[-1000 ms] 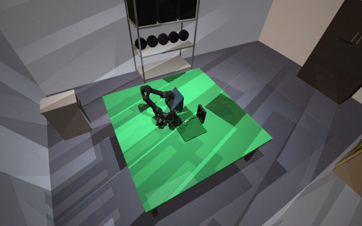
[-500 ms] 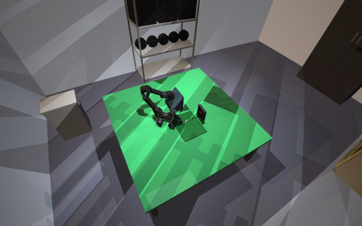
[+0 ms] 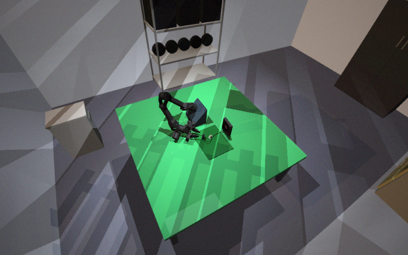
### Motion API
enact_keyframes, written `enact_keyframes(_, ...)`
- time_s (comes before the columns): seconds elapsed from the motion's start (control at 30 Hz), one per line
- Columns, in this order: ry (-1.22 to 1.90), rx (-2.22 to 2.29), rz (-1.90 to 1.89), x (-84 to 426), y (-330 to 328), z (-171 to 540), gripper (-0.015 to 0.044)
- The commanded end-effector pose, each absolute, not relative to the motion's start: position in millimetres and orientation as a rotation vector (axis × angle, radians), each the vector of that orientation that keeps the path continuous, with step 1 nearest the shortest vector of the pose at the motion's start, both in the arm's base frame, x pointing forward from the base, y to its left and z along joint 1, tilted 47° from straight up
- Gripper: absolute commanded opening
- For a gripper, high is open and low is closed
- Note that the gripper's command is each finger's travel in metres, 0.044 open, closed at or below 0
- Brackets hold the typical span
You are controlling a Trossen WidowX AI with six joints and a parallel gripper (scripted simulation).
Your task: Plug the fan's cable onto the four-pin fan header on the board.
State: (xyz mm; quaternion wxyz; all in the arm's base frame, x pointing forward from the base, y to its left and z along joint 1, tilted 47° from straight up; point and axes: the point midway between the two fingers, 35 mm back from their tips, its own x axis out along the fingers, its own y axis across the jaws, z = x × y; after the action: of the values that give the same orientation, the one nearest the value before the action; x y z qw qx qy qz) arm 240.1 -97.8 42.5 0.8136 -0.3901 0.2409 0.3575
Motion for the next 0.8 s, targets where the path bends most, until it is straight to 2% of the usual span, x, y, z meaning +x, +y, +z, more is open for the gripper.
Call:
enact_keyframes(0.0, 0.503, -0.851, 0.756, 234.5, -100.3, 58.4, 0.0205)
enact_keyframes(0.53, 0.498, -0.851, 0.753, 205.3, -95.7, 99.5, 0.0205)
enact_keyframes(0.77, 0.553, -0.818, 0.779, 203.7, -91.7, 95.6, 0.0205)
